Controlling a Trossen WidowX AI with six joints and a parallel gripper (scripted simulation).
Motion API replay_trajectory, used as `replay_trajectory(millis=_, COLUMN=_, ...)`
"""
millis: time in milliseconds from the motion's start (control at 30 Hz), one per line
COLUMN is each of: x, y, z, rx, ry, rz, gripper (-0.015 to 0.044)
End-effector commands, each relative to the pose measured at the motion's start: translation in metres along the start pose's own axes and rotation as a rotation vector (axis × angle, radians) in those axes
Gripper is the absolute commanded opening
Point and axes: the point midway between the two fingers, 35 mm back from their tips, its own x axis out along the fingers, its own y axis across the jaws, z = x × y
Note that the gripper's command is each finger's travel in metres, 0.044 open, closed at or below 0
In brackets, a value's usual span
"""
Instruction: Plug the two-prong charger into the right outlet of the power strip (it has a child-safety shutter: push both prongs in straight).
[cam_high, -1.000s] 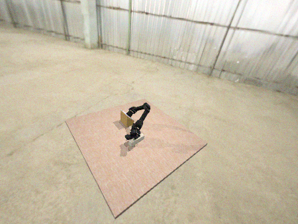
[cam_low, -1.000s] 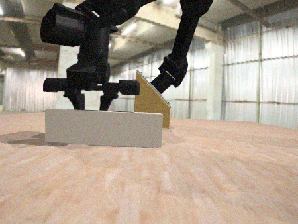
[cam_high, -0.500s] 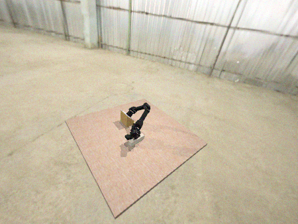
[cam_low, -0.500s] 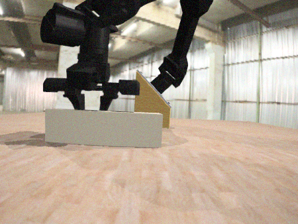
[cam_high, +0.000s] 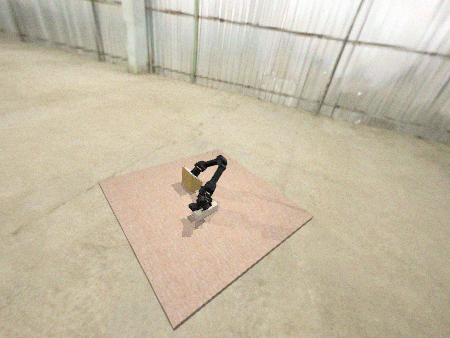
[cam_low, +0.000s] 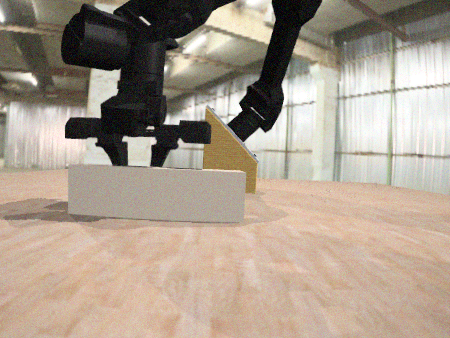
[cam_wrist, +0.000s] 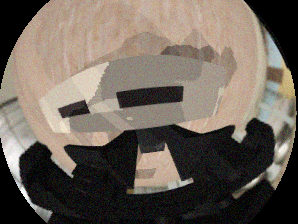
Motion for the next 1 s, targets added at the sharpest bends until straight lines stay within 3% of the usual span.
replay_trajectory(millis=0, x=0.0004, y=0.0005, z=0.0088, rx=-0.027, ry=-0.025, rz=-0.005, gripper=0.0000)
replay_trajectory(millis=967, x=-0.0034, y=0.0005, z=0.0083, rx=-0.027, ry=-0.025, rz=-0.005, gripper=0.0000)
